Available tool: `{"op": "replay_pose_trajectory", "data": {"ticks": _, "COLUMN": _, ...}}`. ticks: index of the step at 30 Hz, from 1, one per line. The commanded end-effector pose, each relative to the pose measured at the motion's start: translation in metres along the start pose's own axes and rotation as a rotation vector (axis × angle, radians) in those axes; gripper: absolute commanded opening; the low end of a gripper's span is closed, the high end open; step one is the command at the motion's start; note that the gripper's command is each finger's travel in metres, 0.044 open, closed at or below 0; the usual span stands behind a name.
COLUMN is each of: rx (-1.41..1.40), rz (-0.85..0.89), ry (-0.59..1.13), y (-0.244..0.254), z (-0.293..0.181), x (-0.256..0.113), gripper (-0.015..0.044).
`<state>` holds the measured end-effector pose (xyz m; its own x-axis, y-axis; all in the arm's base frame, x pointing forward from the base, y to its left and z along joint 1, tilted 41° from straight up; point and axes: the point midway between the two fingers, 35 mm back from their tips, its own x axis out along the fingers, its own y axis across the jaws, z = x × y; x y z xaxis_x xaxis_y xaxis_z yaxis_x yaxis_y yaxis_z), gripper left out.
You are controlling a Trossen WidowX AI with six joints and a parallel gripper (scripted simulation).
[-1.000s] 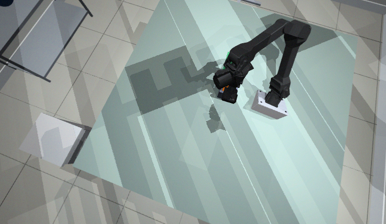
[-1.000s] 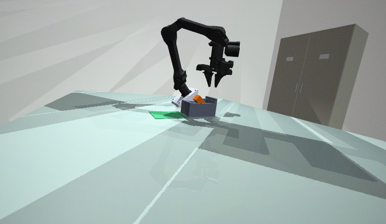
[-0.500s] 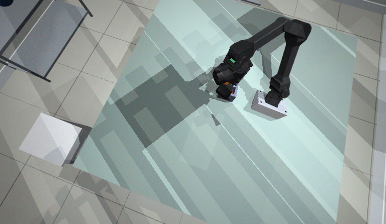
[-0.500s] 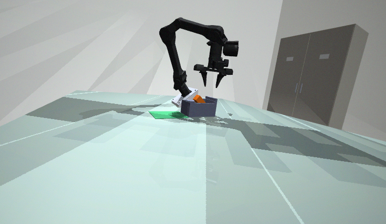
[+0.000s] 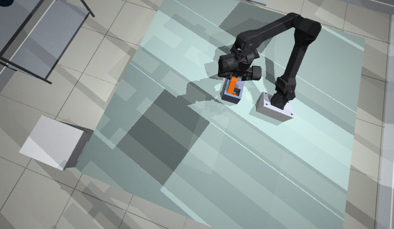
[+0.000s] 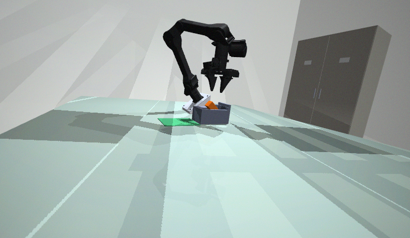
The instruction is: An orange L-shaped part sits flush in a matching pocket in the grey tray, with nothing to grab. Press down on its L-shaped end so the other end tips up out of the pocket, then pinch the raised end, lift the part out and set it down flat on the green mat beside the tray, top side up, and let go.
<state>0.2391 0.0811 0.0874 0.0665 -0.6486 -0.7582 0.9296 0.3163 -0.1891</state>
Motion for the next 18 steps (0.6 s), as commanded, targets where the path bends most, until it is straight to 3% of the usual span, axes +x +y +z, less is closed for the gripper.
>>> {"op": "replay_pose_trajectory", "data": {"ticks": 1, "rx": 0.21, "rz": 0.013, "ry": 0.001, "y": -0.001, "z": 0.014, "x": -0.004, "gripper": 0.028}}
{"op": "replay_pose_trajectory", "data": {"ticks": 18, "rx": 0.21, "rz": 0.014, "ry": 0.001, "y": -0.001, "z": 0.014, "x": 0.029, "gripper": 0.028}}
